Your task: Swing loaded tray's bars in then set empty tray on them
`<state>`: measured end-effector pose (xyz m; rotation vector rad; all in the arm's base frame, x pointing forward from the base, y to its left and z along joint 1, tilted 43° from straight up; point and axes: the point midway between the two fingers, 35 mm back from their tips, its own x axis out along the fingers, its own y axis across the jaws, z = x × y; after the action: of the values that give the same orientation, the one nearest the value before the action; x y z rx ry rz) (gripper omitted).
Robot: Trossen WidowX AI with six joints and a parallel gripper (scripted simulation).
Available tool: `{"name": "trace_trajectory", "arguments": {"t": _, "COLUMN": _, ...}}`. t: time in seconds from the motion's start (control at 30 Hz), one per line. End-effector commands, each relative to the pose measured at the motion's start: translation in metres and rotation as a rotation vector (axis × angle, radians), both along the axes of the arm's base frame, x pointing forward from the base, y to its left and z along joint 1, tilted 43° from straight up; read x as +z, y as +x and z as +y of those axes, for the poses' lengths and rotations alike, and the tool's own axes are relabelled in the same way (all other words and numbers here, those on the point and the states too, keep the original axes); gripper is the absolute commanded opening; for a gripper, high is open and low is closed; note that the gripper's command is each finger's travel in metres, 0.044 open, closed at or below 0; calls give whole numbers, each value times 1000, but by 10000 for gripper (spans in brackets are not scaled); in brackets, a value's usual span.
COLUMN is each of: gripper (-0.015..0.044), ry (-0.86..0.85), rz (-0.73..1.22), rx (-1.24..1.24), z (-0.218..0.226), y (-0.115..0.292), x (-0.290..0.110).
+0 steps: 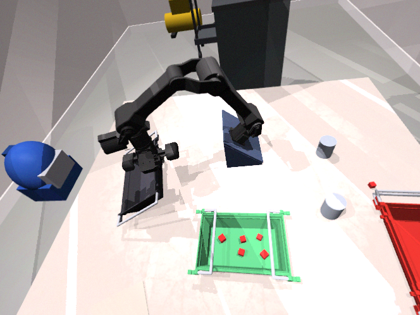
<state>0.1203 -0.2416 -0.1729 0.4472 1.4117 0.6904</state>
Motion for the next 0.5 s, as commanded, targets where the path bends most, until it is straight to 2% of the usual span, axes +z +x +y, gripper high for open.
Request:
{"name": "trace_trajectory", "arguments": {"t": 0.0, "gripper": 0, "ry": -28, "rz": -8, "rx": 4, "z": -18, "y": 2, "x": 8}}
{"name": "trace_trajectory", "arguments": {"t": 0.47, "gripper": 0, "ry": -29, "rz": -7, "rx": 4, "z": -68, "y": 3, "x": 55}}
